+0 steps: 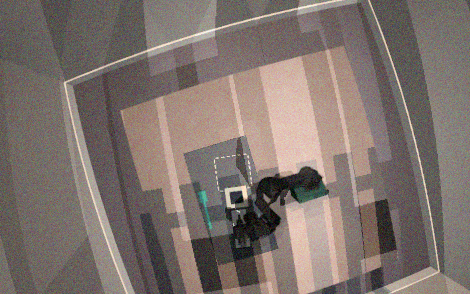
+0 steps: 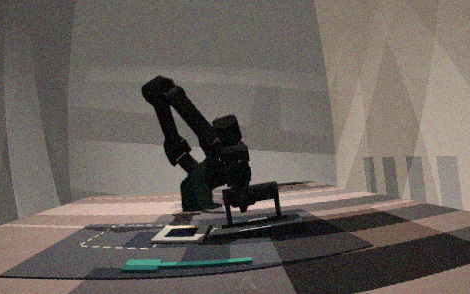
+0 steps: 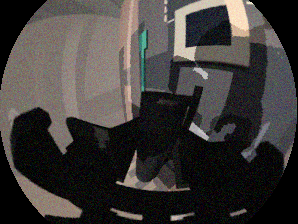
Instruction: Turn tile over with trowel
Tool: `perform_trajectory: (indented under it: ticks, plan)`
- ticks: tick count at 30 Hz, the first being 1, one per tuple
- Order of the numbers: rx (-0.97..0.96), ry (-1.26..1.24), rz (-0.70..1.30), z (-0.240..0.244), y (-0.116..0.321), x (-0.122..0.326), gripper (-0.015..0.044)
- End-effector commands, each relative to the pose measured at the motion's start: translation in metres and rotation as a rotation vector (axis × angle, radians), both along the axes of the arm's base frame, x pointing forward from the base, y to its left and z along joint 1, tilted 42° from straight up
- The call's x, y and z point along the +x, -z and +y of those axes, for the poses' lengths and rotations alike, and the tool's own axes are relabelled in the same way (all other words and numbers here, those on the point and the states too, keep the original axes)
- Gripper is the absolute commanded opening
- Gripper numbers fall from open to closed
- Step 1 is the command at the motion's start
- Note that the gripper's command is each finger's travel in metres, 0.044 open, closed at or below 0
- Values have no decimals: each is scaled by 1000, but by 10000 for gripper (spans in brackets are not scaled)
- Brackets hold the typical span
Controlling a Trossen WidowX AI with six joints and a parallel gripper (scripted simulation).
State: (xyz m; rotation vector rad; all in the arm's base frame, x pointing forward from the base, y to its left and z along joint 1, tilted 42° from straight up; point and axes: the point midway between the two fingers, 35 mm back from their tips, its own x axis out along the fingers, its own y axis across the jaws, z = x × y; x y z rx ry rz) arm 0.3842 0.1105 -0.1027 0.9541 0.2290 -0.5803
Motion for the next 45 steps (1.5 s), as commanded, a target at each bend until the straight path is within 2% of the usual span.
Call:
perform_trajectory:
  ticks: [1, 9, 45]
  plan:
    - [9, -11, -7, 1, 4, 3, 0]
    - [9, -10, -8, -4, 9, 4, 0]
    - [4, -10, -6, -46, -25, 0, 0]
